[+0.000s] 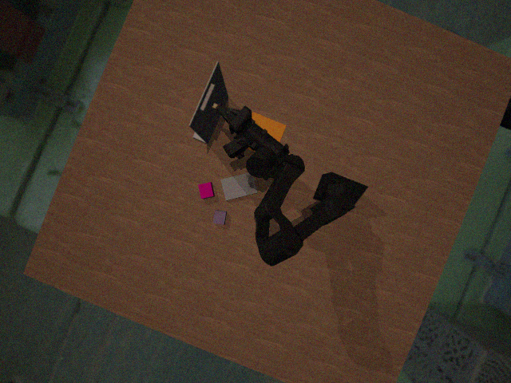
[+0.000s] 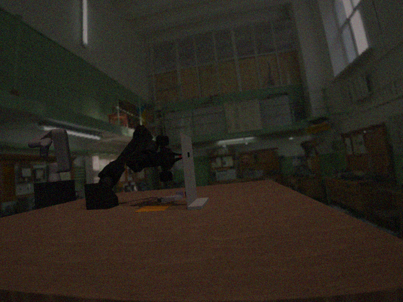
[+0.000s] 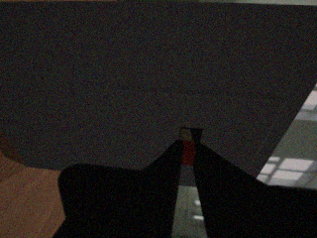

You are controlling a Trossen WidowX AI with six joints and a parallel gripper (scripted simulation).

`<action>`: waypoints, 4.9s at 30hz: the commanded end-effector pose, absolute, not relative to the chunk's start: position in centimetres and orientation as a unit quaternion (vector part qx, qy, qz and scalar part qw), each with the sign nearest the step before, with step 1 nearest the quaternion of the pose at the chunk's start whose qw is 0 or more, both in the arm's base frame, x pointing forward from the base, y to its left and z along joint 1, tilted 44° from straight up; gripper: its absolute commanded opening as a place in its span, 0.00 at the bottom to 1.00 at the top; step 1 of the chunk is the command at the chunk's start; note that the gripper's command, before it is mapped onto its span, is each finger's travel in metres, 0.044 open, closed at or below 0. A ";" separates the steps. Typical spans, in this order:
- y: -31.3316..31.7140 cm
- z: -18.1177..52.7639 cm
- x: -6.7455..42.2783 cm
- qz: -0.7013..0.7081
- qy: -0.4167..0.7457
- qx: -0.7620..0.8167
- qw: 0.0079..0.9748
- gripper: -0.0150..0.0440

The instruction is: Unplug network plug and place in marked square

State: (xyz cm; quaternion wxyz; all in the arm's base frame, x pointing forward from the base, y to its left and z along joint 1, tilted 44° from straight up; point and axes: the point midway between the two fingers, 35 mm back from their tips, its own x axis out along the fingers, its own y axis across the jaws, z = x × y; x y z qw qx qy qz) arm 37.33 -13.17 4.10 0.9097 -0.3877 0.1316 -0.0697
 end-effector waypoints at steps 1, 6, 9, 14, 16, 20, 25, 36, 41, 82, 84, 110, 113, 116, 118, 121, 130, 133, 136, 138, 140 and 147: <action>-13.1 4.1 36.8 -0.069 0.134 -0.390 0.909 0.25; -13.1 4.1 36.5 -0.069 0.134 -0.390 0.909 0.25; -13.1 4.1 36.3 -0.069 0.134 -0.390 0.909 0.25; -13.1 4.1 36.0 -0.069 0.134 -0.390 0.909 0.25; -13.1 4.1 35.9 -0.069 0.134 -0.390 0.909 0.25; -13.0 4.1 35.6 -0.069 0.134 -0.390 0.909 0.25; -13.0 4.1 35.3 -0.069 0.134 -0.390 0.909 0.25; -13.0 4.1 34.7 -0.068 0.135 -0.390 0.908 0.25; -13.0 4.1 34.4 -0.068 0.137 -0.389 0.908 0.25; -13.3 3.9 31.6 -0.059 0.152 -0.387 0.908 0.25; -13.3 3.9 31.4 -0.058 0.152 -0.387 0.908 0.25; -16.0 7.0 30.2 -0.066 0.141 -0.388 0.908 0.25; -16.4 7.5 29.9 -0.067 0.139 -0.389 0.908 0.25; -16.8 8.0 29.6 -0.068 0.137 -0.390 0.908 0.25; -17.0 8.3 29.4 -0.068 0.136 -0.391 0.908 0.25; -17.0 8.4 29.3 -0.069 0.135 -0.391 0.908 0.25; -16.5 5.7 29.8 -0.011 0.181 -0.389 0.903 0.25; -16.2 4.6 29.8 0.013 0.198 -0.387 0.901 0.25; -15.8 3.6 29.8 0.038 0.213 -0.384 0.898 0.25; -15.5 3.0 29.8 0.054 0.222 -0.382 0.895 0.25; -15.3 2.4 29.8 0.071 0.231 -0.380 0.893 0.25; -14.1 0.5 29.5 0.130 0.257 -0.369 0.884 0.25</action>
